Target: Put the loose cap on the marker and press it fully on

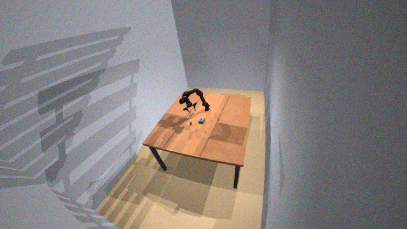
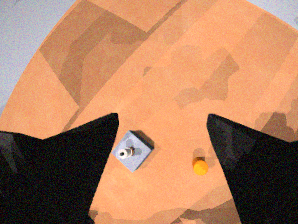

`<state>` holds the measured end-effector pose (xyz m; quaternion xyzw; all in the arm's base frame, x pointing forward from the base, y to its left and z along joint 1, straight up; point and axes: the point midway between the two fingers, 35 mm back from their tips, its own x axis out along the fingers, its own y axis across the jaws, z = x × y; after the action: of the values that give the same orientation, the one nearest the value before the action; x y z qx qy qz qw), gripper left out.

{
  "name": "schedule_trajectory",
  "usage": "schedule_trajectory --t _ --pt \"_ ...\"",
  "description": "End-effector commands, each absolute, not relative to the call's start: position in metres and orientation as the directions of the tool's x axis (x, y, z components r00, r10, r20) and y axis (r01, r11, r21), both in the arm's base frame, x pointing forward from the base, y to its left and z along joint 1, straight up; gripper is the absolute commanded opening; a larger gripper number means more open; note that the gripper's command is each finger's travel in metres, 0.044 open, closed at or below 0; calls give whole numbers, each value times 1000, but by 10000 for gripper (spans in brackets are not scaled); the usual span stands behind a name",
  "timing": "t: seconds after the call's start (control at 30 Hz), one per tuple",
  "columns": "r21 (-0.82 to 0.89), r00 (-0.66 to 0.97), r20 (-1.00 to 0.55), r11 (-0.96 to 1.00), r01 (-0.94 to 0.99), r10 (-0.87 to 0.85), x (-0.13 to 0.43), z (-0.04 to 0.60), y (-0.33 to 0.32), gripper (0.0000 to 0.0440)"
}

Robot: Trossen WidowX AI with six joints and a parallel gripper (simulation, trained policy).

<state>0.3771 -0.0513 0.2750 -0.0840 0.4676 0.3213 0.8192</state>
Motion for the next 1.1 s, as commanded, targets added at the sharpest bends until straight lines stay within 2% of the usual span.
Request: schedule_trajectory --t 0.0,1.07 --pt "162 336 -839 787 -595 427 377 266 -59 323" --pt "143 136 -960 848 -511 244 369 193 -122 317"
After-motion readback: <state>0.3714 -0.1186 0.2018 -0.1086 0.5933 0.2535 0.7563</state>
